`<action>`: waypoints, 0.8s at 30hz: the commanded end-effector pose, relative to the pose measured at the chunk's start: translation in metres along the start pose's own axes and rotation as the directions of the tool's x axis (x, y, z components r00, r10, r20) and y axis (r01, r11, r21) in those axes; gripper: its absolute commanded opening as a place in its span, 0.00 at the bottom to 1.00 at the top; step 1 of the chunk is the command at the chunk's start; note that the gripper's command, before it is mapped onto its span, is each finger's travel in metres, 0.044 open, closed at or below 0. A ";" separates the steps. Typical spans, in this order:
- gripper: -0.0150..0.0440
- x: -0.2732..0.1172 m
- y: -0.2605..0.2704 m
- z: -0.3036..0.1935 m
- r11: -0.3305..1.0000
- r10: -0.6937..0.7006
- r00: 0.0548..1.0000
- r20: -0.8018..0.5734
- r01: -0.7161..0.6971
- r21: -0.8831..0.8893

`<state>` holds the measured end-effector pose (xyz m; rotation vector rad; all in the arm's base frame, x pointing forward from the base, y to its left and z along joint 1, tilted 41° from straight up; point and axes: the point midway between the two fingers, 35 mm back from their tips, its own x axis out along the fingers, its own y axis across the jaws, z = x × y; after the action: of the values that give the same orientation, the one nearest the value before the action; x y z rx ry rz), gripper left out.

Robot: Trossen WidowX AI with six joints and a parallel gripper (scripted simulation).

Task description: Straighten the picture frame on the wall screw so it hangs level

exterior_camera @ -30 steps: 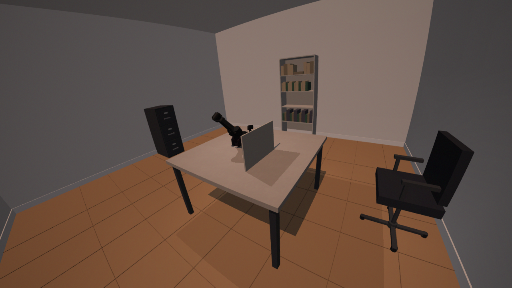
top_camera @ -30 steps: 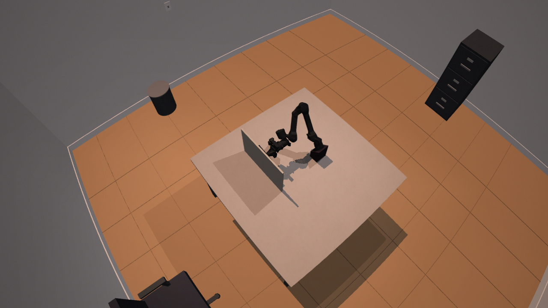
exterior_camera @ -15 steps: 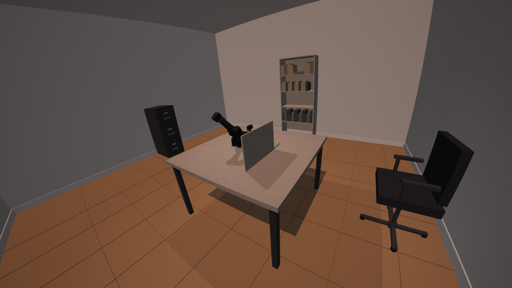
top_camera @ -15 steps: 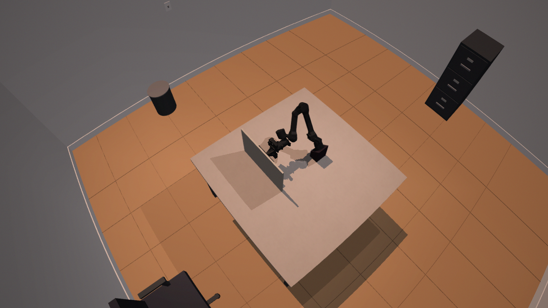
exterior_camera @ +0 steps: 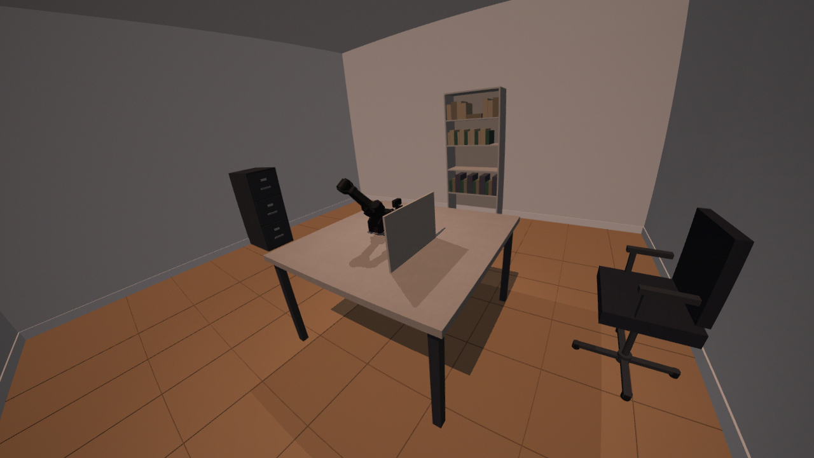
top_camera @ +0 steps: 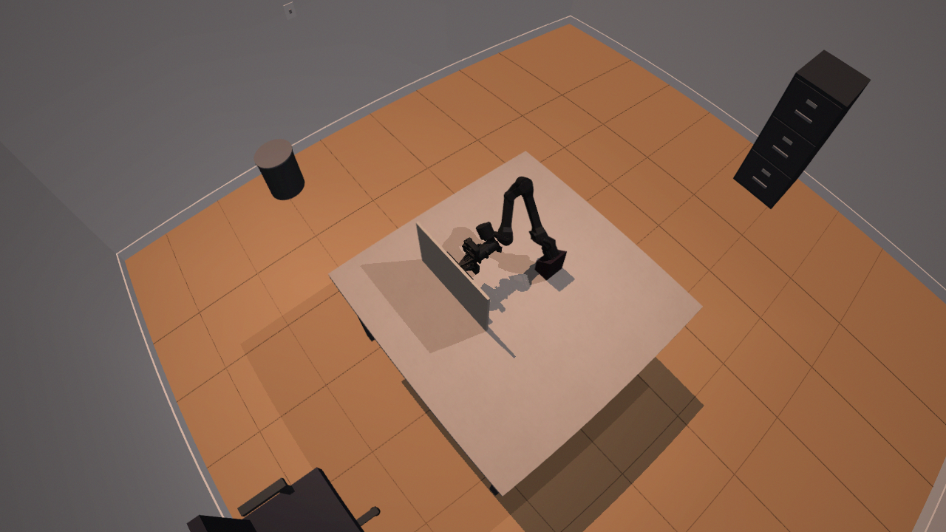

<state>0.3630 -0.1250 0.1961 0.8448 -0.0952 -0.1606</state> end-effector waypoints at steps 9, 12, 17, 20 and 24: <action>0.69 -0.034 0.001 0.007 0.999 0.000 1.000 -0.001 0.000 -0.050; 0.69 -0.062 0.000 0.008 0.996 0.000 1.000 -0.001 0.000 -0.090; 0.69 -0.098 -0.005 0.001 0.989 0.000 1.000 -0.002 0.000 -0.148; 0.69 -0.095 -0.003 0.004 0.990 0.000 1.000 0.006 0.000 -0.138; 0.69 -0.114 0.002 0.014 0.986 0.011 1.000 0.000 -0.011 -0.169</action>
<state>0.2597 -0.1132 0.1958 0.7030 -0.0736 -0.1646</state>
